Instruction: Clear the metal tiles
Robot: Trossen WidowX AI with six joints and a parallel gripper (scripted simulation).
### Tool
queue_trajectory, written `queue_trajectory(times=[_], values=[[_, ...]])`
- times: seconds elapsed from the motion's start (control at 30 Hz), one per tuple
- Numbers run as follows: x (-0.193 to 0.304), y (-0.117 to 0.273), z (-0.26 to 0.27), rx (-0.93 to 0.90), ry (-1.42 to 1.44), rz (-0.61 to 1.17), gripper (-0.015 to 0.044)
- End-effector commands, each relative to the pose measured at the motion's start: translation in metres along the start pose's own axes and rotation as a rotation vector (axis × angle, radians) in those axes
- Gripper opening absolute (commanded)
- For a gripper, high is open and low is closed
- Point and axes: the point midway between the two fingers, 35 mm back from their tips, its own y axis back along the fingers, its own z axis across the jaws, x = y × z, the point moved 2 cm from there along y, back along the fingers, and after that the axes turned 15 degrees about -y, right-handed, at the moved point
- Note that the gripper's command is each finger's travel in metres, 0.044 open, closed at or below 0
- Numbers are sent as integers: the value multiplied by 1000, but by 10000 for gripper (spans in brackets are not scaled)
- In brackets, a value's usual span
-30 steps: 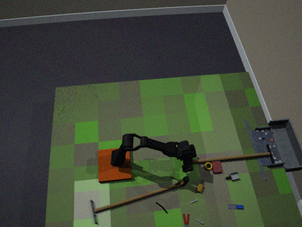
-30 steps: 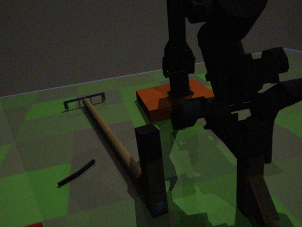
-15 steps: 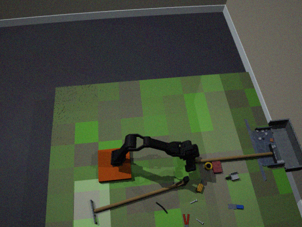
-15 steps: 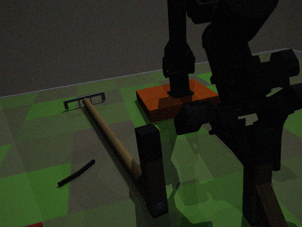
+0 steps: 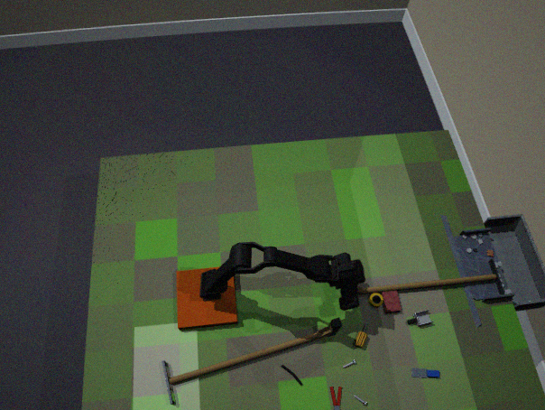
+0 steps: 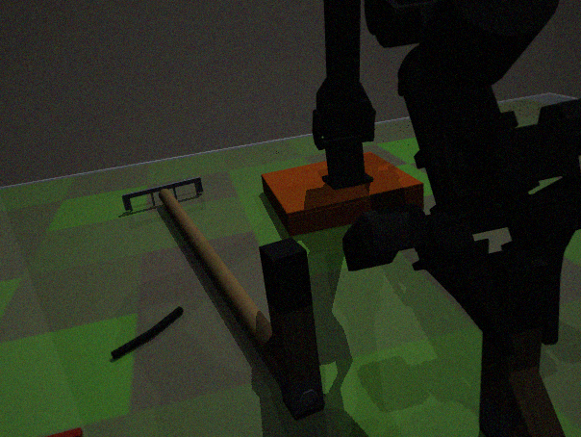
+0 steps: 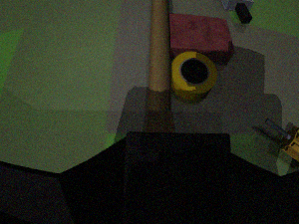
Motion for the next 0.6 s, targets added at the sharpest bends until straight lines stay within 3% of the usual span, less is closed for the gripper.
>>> queue_trajectory(times=[0.0,0.57], values=[[-10,1,2,-2,-4,-21,0],[-24,-12,8,-2,-4,-23,0]])
